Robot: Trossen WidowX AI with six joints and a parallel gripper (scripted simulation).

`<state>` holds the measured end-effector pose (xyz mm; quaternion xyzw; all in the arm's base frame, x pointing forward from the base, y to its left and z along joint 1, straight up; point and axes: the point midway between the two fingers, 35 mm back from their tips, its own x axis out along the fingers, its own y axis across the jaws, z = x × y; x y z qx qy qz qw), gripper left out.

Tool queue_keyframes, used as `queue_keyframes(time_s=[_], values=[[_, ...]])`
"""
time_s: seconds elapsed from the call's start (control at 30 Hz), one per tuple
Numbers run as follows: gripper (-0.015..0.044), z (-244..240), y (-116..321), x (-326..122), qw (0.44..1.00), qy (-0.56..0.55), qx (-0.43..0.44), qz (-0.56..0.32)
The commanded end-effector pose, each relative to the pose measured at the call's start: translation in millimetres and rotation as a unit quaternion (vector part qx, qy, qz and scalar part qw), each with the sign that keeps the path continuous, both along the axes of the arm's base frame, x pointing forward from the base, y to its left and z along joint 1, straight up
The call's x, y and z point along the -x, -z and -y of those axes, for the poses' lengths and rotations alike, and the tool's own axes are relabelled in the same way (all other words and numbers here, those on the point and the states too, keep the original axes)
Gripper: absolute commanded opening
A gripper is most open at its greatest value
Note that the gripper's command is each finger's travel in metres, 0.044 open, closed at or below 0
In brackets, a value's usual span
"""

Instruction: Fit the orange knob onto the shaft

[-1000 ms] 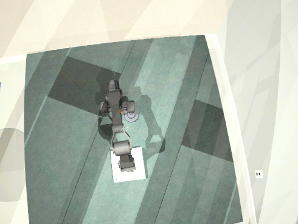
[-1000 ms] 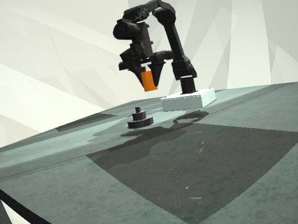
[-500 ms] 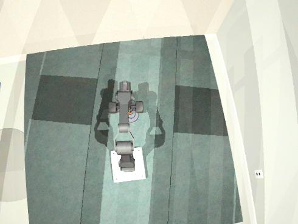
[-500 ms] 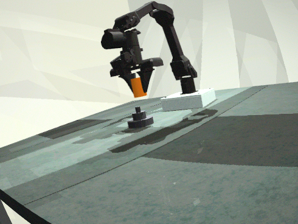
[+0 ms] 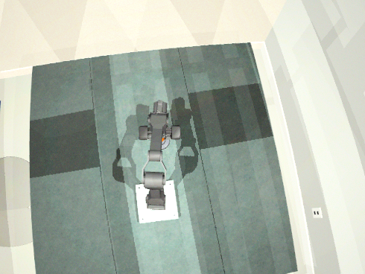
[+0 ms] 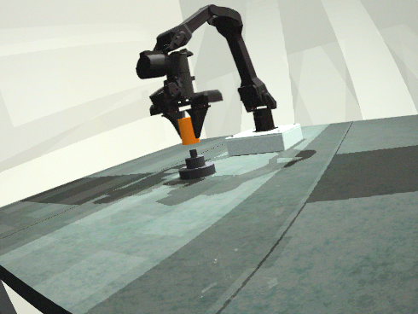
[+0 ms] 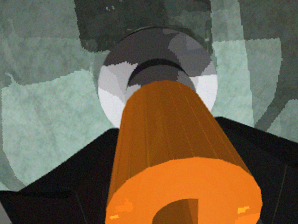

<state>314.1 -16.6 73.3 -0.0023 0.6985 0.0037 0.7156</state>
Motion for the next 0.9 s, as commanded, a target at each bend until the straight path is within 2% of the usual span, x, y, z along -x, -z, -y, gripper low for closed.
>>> queue_keyframes(time_s=[0.0,0.87], values=[[0.0000,0.9,13.7,0.9,1.000,-0.003,0.001,-0.003],[0.0000,1.0,15.2,0.6,1.000,0.000,0.001,-0.003]])
